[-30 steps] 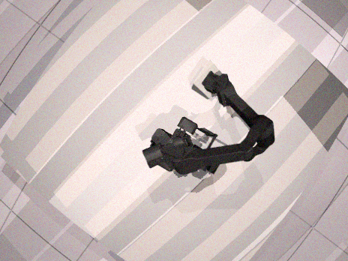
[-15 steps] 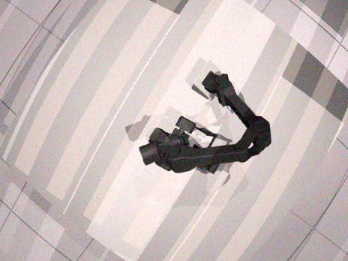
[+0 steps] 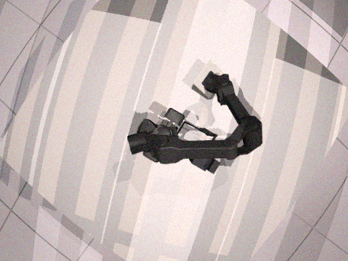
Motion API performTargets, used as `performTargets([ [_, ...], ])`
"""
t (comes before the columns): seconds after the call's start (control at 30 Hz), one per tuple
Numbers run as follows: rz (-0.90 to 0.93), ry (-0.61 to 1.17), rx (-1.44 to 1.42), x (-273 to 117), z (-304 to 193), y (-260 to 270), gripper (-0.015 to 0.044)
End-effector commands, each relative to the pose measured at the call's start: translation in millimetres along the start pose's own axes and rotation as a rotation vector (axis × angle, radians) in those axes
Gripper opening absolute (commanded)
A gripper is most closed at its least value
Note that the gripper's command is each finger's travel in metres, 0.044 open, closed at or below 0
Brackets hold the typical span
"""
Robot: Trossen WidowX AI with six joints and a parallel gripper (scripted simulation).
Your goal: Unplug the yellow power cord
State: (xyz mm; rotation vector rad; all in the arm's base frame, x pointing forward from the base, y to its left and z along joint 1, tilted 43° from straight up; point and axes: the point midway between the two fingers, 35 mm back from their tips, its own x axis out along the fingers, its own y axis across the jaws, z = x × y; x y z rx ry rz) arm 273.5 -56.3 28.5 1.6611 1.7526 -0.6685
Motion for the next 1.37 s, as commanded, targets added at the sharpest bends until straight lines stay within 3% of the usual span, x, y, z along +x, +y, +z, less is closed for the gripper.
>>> performTargets([
  [0.0,0.004,-0.004,-0.005,1,-5,2,0.0105],
  [0.43,0.005,-0.007,-0.005,-4,15,3,0.0440],
  [0.6,0.005,-0.009,-0.006,-12,55,2,0.0440],
  [1.33,0.005,-0.009,-0.006,-12,55,2,0.0440],
])
